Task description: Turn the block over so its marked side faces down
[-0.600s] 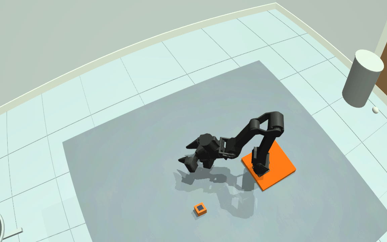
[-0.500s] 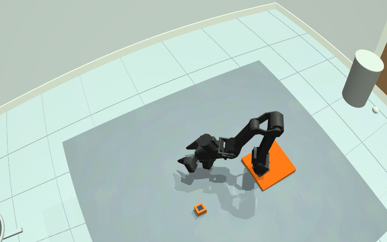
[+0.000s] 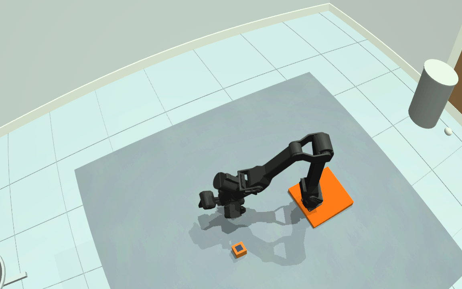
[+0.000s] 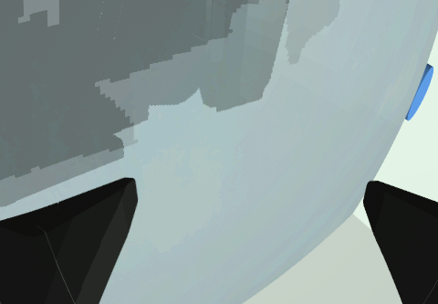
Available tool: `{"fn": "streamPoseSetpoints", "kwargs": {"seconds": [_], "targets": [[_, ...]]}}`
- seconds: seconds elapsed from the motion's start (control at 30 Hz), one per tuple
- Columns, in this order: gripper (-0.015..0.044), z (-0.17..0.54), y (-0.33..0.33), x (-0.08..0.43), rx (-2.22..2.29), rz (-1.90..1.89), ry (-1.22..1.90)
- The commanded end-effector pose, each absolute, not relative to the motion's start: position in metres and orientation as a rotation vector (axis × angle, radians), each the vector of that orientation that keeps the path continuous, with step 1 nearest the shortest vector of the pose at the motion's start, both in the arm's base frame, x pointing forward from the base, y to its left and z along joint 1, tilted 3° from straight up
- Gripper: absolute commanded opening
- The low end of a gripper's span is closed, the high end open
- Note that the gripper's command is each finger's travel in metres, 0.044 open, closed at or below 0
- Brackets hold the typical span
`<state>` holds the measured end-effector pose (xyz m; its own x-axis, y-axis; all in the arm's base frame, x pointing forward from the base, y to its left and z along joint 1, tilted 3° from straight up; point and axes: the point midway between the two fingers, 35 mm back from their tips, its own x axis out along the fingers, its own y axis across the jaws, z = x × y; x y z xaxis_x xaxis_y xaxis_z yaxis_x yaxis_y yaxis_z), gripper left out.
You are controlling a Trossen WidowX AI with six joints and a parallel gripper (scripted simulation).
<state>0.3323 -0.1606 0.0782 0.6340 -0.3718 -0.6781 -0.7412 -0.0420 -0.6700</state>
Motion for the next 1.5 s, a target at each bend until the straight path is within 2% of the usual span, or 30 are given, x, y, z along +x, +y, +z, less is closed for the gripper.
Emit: {"fn": "streamPoseSetpoints", "kwargs": {"seconds": [0.0, 0.77, 1.27, 1.47], "targets": [[0.0440, 0.089, -0.093, 0.360, -0.976, 0.375, 1.025], [0.0440, 0.144, 0.027, 0.332, 0.013, 0.026, 1.480], [0.0440, 0.146, 0.032, 0.331, 0.033, 0.009, 1.493], [0.0440, 0.111, 0.033, 0.335, 0.034, 0.009, 1.493]]}}
